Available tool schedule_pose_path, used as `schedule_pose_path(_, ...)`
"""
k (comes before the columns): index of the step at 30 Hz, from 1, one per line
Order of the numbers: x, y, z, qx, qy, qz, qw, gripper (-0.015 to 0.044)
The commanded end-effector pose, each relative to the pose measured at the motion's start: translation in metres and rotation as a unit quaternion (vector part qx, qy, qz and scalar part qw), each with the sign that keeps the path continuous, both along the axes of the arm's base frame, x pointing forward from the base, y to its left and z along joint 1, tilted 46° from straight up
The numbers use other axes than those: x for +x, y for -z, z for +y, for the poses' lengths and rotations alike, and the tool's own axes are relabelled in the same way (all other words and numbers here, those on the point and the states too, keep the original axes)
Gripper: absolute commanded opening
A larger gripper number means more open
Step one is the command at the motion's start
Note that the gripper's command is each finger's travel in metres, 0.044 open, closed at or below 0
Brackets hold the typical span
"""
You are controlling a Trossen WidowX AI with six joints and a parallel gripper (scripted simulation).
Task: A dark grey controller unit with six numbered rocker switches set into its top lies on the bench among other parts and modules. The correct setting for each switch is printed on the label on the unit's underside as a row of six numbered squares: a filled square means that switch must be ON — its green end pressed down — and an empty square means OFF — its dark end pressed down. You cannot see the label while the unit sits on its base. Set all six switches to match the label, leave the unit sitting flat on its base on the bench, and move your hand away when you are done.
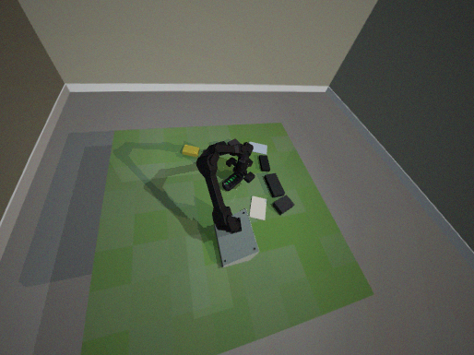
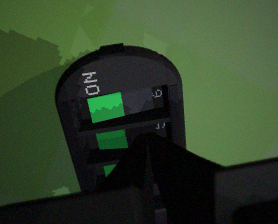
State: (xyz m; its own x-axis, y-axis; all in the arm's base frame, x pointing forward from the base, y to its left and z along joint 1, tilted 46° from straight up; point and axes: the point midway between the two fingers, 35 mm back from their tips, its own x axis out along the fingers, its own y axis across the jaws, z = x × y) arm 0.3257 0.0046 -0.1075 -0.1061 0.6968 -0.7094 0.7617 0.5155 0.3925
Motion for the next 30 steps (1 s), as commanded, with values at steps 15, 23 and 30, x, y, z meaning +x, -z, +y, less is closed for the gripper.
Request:
schedule_pose_path(15,0.002,-0.009,-0.010,0.000,0.002,0.001,1.000,0.0000)
schedule_pose_path(23,0.005,-0.025,-0.026,0.001,0.003,0.002,1.000,0.0000)
schedule_pose_path(30,0.030,-0.022,-0.024,0.001,0.007,0.004,1.000,0.0000)
